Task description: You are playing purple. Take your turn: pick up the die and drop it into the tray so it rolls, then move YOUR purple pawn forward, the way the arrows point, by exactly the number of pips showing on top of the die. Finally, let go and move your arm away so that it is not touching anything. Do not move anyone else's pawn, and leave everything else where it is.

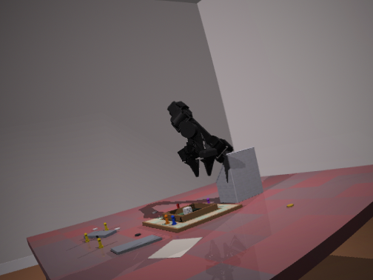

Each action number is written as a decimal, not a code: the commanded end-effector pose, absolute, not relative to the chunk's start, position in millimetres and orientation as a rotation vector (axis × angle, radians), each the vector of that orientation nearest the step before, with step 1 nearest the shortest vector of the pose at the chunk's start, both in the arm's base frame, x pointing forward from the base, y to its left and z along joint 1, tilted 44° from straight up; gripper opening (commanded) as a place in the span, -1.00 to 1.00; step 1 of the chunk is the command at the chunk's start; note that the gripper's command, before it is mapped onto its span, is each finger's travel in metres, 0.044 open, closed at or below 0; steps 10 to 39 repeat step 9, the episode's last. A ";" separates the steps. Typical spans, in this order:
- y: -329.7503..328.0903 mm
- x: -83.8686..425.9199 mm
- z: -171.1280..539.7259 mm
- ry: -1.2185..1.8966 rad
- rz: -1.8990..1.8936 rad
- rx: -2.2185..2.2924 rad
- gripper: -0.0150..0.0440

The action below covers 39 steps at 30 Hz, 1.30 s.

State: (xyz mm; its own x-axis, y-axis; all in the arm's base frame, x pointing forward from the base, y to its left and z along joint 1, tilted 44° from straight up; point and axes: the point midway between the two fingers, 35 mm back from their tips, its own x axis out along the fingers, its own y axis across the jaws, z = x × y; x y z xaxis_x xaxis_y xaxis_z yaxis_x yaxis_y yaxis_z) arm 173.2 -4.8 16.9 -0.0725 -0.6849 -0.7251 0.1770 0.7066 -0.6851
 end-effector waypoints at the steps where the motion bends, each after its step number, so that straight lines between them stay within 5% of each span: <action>1: 10.0 172.0 26.9 1.526 -0.697 -0.509 1.00; 39: 3.2 174.3 21.6 1.495 -0.722 -0.468 1.00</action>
